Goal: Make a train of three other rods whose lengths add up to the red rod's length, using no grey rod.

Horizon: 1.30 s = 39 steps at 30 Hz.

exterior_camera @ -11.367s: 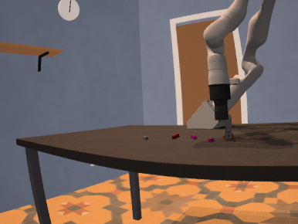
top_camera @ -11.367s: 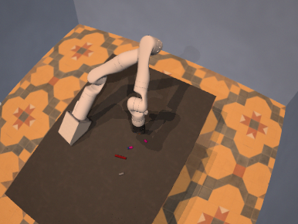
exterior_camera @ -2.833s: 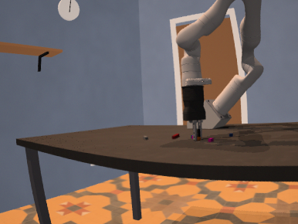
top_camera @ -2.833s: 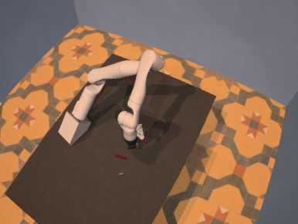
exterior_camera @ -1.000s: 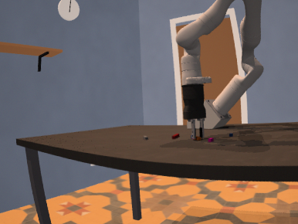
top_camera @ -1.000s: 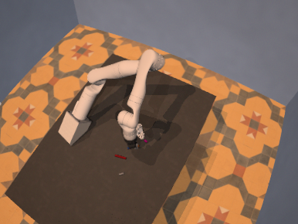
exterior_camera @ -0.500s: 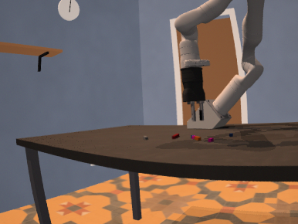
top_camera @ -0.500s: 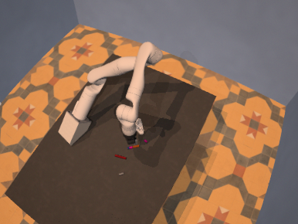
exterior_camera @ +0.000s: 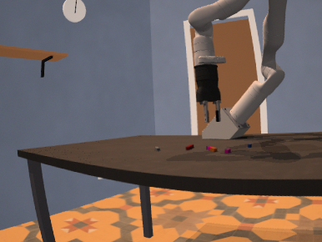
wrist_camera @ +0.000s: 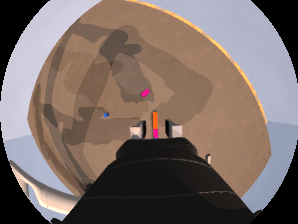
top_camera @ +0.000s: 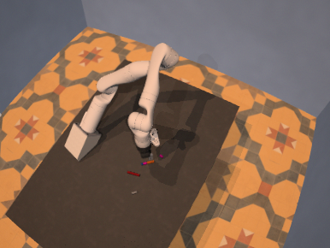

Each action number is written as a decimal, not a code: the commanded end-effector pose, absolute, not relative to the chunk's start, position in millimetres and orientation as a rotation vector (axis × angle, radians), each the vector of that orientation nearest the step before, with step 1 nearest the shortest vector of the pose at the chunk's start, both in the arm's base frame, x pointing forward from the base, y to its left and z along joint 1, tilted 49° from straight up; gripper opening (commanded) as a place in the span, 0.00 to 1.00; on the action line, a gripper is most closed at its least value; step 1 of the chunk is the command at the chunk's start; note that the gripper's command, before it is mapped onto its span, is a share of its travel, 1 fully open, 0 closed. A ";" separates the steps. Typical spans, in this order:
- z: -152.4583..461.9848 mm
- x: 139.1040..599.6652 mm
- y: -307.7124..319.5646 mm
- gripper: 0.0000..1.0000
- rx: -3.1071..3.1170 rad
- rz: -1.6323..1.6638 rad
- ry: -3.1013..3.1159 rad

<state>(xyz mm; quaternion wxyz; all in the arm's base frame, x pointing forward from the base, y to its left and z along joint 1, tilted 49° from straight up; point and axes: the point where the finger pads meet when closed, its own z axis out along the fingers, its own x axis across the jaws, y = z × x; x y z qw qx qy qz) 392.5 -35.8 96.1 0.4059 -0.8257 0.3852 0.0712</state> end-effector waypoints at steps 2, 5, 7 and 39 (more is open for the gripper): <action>96.6 392.7 -36.7 1.00 -2.083 0.177 0.973; 96.6 392.7 -36.7 1.00 -2.083 0.177 0.973; 96.6 392.7 -36.7 1.00 -2.083 0.177 0.973; 147.3 377.6 -92.3 1.00 -2.083 0.177 0.973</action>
